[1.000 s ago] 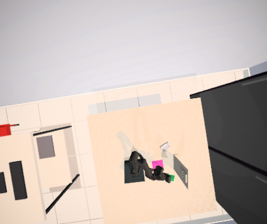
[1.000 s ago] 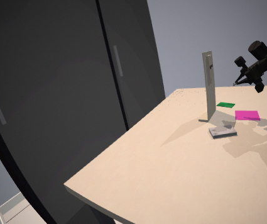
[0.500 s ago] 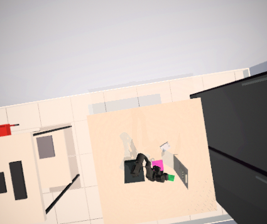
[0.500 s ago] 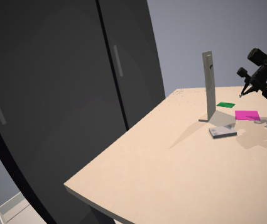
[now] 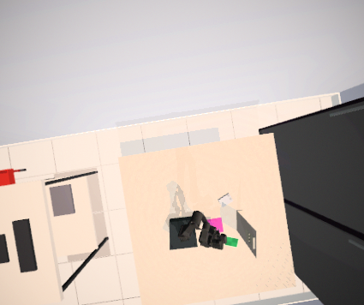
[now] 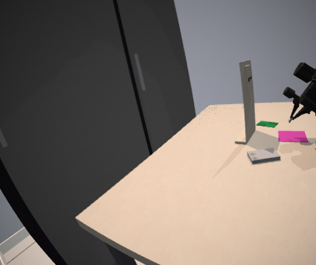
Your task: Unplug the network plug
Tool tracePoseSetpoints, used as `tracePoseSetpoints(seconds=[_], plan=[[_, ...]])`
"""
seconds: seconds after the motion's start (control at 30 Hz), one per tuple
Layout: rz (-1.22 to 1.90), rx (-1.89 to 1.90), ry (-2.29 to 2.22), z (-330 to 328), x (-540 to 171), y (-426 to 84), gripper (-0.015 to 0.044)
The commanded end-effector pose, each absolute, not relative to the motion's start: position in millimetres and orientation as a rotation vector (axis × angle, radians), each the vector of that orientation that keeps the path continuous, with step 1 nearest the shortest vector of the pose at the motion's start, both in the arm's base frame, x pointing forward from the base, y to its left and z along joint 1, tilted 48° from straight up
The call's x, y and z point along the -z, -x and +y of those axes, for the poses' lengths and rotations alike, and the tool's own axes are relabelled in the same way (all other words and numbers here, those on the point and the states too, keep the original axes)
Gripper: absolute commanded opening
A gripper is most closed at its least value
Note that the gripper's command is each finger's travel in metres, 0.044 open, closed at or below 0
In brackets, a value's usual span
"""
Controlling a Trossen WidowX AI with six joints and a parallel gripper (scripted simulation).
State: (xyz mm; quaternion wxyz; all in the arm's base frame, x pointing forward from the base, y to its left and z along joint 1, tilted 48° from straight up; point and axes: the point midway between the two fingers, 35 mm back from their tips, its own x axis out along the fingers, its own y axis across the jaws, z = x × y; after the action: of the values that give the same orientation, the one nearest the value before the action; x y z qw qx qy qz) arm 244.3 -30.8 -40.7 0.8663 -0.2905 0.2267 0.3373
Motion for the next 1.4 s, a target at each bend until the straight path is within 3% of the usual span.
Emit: tracePoseSetpoints(seconds=[0.0, 1.37], plan=[[0.474, -0.714, 0.601, -28, 44, -244, 0.0], [0.48, -0.717, 0.603, -8, 65, -250, 0.0]])
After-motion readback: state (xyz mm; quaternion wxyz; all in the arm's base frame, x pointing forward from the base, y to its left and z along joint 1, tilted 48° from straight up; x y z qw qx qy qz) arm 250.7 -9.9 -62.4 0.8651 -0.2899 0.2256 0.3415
